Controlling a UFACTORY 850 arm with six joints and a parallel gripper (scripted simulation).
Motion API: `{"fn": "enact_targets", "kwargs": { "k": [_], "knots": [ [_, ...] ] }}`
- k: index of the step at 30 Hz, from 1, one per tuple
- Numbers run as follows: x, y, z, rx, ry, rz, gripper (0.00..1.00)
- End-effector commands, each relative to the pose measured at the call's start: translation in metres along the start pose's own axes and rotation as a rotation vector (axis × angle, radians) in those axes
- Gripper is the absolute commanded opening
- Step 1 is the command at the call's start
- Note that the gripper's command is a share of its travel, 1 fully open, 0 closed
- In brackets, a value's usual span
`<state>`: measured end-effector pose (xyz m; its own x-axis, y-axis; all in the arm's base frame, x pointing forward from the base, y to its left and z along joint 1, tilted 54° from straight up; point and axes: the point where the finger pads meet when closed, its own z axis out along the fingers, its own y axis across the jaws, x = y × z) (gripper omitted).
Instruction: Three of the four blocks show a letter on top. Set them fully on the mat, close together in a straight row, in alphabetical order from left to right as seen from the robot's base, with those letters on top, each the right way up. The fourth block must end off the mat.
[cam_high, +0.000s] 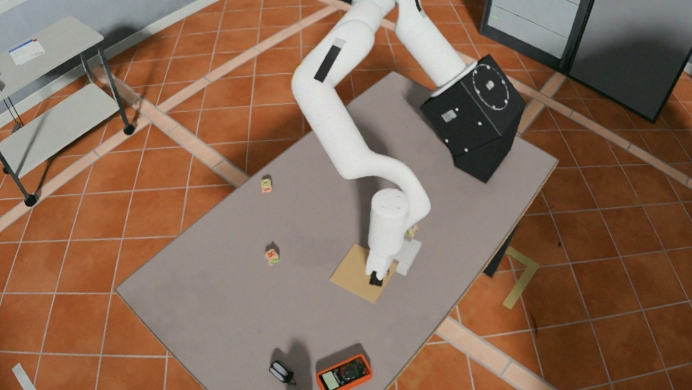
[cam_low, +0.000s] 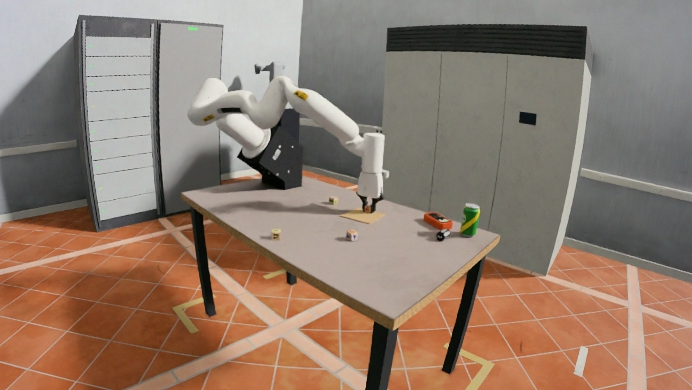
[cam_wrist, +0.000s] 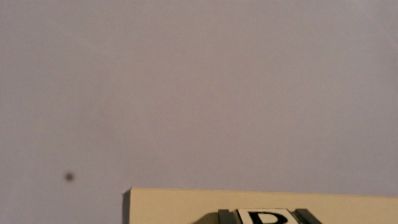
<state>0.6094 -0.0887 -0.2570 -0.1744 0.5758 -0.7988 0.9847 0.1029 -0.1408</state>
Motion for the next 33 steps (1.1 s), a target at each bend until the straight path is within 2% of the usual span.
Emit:
{"fn": "enact_targets", "kwargs": {
  "k": [1, 25, 26, 28, 29, 31, 32, 33],
  "knots": [
    [-0.0001, 0.0007, -0.0008, -0.001, 0.0, 0.0, 0.28],
    [-0.0001, 0.0007, -0.0008, -0.001, 0.0, 0.0, 0.28],
    [-0.0001, 0.0007, -0.0008, -0.001, 0.0, 0.0, 0.32],
    [-0.0001, 0.0007, -0.0008, -0.001, 0.0, 0.0, 0.32],
    [-0.0001, 0.0007, -0.0008, -0.001, 0.0, 0.0, 0.36],
    [-0.0001, 0.0007, -0.0008, -0.001, 0.0, 0.0, 0.36],
    [-0.0001, 0.0007, -0.0008, -0.001, 0.0, 0.0, 0.4],
    [-0.0001, 0.0007, -0.0008, -0.001, 0.0, 0.0, 0.4]
  ]
}}
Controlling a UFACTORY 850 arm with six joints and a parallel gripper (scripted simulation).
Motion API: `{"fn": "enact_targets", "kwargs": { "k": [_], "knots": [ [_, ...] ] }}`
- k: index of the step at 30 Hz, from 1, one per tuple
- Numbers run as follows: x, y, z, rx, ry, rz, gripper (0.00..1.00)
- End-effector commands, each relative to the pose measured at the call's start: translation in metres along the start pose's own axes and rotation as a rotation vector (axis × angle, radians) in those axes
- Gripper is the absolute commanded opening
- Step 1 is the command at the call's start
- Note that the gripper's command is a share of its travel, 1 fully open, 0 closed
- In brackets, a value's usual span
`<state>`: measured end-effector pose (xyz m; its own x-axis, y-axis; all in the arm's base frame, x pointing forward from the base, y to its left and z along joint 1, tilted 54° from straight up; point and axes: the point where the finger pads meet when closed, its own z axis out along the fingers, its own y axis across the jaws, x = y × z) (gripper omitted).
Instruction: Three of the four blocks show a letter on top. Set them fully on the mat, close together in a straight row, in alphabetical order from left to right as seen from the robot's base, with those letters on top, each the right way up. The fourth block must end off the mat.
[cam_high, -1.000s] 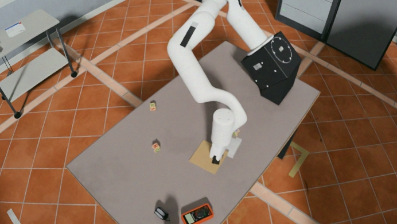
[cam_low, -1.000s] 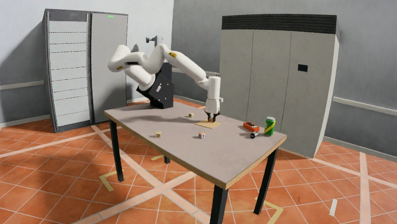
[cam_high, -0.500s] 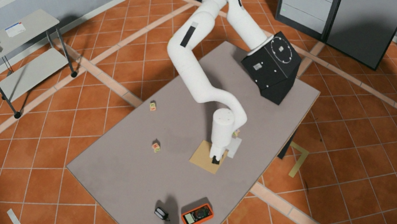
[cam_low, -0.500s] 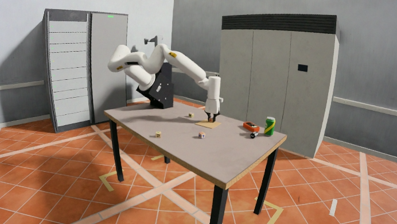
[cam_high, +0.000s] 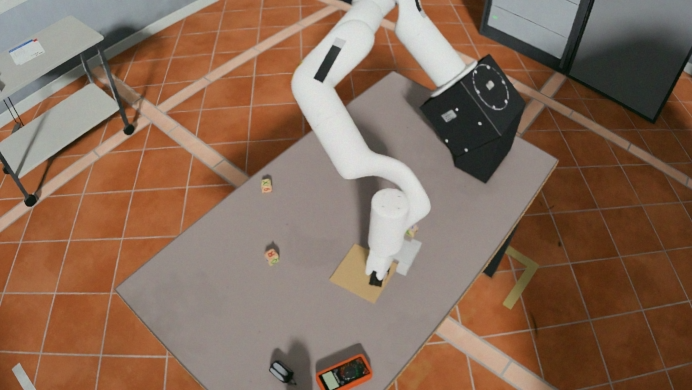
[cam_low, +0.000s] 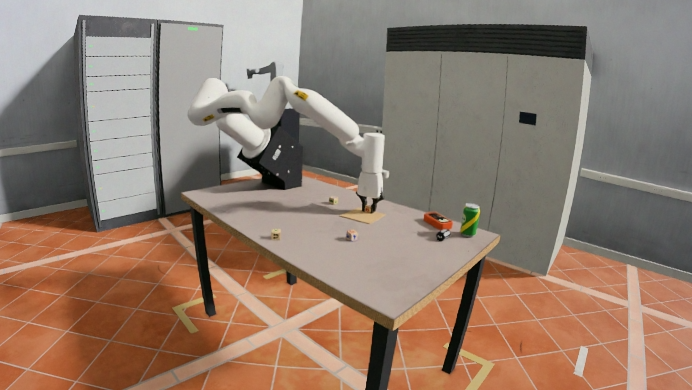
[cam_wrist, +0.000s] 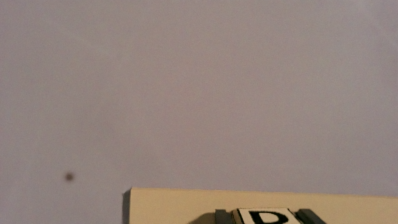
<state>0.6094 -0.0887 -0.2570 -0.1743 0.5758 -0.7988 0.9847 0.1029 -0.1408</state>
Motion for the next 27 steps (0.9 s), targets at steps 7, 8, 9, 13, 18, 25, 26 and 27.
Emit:
{"fn": "enact_targets", "kwargs": {
  "k": [7, 8, 9, 13, 18, 25, 26, 27],
  "knots": [
    [0.0, 0.001, -0.001, -0.001, 0.0, 0.0, 0.48],
    [0.0, 0.001, -0.001, -0.001, 0.0, 0.0, 0.48],
    [0.0, 0.001, -0.001, -0.001, 0.0, 0.0, 0.48],
    [0.0, 0.001, -0.001, -0.001, 0.0, 0.0, 0.48],
    [0.0, 0.001, -0.002, -0.001, 0.0, 0.0, 0.48],
    [0.0, 0.001, -0.011, -0.001, 0.0, 0.0, 0.48],
    [0.0, 0.001, -0.014, -0.001, 0.0, 0.001, 0.48],
    [0.0, 0.001, -0.018, -0.001, 0.0, 0.001, 0.48]
  ]
}}
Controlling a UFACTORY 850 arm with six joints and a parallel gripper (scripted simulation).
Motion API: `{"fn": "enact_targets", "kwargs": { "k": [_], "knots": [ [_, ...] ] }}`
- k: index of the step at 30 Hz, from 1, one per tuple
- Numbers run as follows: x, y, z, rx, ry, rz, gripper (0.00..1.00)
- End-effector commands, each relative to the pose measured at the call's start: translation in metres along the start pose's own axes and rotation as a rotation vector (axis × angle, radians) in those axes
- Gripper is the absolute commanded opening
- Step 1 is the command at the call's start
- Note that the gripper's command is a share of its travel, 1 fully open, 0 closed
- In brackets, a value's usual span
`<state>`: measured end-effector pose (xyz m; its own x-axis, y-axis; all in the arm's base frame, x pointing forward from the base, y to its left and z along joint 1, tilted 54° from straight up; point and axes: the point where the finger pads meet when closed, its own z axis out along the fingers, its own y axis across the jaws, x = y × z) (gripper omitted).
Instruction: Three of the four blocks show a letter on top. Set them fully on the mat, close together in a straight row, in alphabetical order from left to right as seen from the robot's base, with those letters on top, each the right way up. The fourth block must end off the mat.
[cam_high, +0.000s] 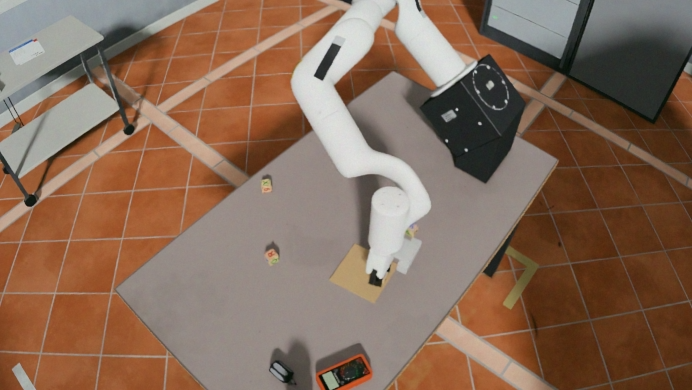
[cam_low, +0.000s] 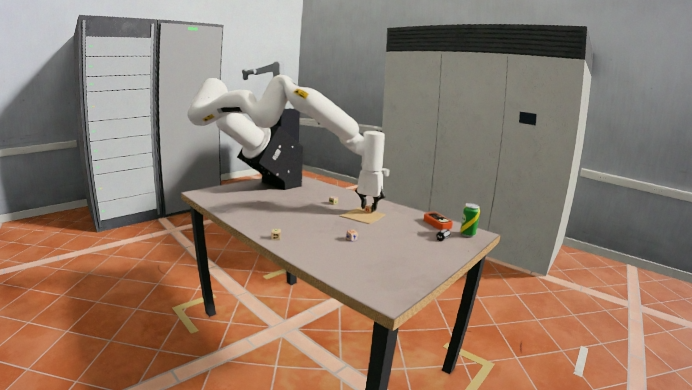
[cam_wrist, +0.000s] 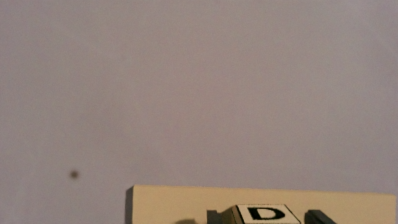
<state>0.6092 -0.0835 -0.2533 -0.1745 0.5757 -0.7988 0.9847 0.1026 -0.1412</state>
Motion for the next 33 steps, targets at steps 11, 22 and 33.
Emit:
{"fn": "enact_targets", "kwargs": {
  "k": [11, 22, 33],
  "knots": [
    [0.0, 0.001, -0.06, -0.002, 0.0, 0.001, 0.48],
    [0.0, 0.001, -0.085, -0.002, 0.0, 0.001, 0.48],
    [0.0, 0.001, -0.085, -0.002, 0.0, 0.001, 1.0]
  ]
}}
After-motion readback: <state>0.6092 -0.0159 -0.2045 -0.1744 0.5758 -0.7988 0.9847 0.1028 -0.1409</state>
